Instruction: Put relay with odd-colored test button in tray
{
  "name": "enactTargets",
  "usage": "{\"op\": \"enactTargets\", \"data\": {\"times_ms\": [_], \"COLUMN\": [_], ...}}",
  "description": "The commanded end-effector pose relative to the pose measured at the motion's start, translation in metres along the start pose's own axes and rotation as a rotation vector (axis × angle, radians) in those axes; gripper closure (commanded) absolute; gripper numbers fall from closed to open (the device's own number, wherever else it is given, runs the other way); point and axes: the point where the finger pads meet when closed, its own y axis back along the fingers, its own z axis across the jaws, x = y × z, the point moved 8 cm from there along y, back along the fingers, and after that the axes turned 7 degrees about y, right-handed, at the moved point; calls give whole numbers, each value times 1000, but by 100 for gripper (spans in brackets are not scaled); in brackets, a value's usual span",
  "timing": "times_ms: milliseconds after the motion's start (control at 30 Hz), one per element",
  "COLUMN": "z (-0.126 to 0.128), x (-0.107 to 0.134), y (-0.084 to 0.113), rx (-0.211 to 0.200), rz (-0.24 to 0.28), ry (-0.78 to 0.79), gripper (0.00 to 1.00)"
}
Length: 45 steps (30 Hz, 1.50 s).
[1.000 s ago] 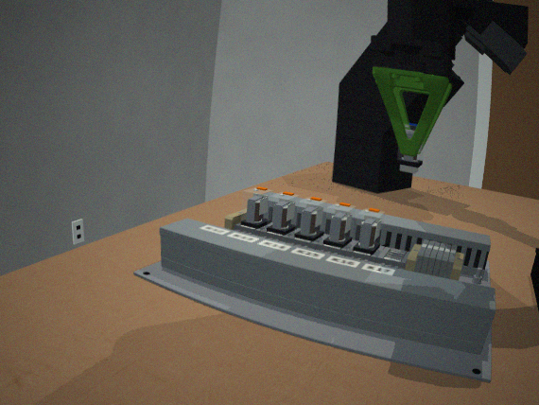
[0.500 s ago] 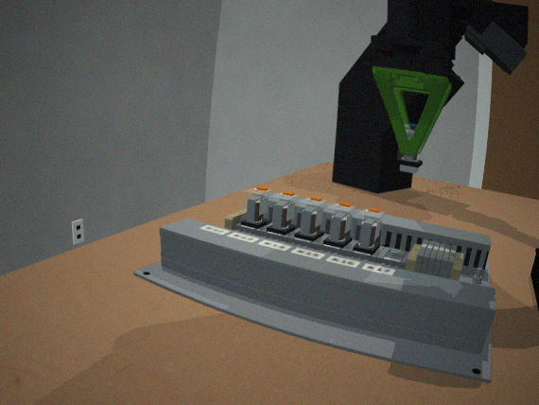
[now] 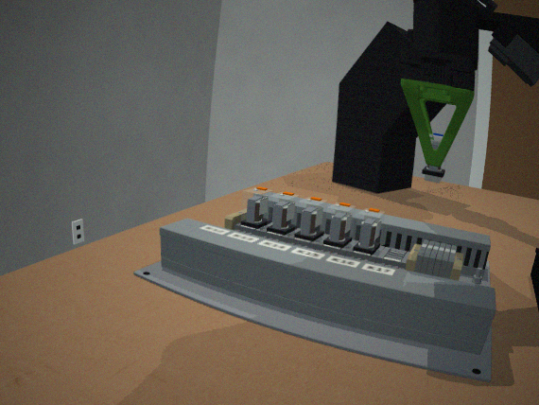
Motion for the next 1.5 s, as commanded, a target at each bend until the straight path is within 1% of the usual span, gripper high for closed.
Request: {"op": "enactTargets", "data": {"times_ms": [0,233,300,533,800,867,1100,1267,1367,1467], "z": [-10,-8,-8,-3,-6,-6,-6,-5,-5,-5], "x": [-27,-65,-65,-107,-158,-158,-192,-210,-216,-215], "y": [14,14,14,14,18,18,19,20,20,21], "rx": [45,49,49,41,51,51,56,57,58,59], "rz": [-4,-6,-6,-7,-12,-12,-15,-17,-18,-16], "ry": [14,16,16,9,14,14,15,16,16,11], "gripper": [100,100,100,100,100,100,100,100,100,100]}}
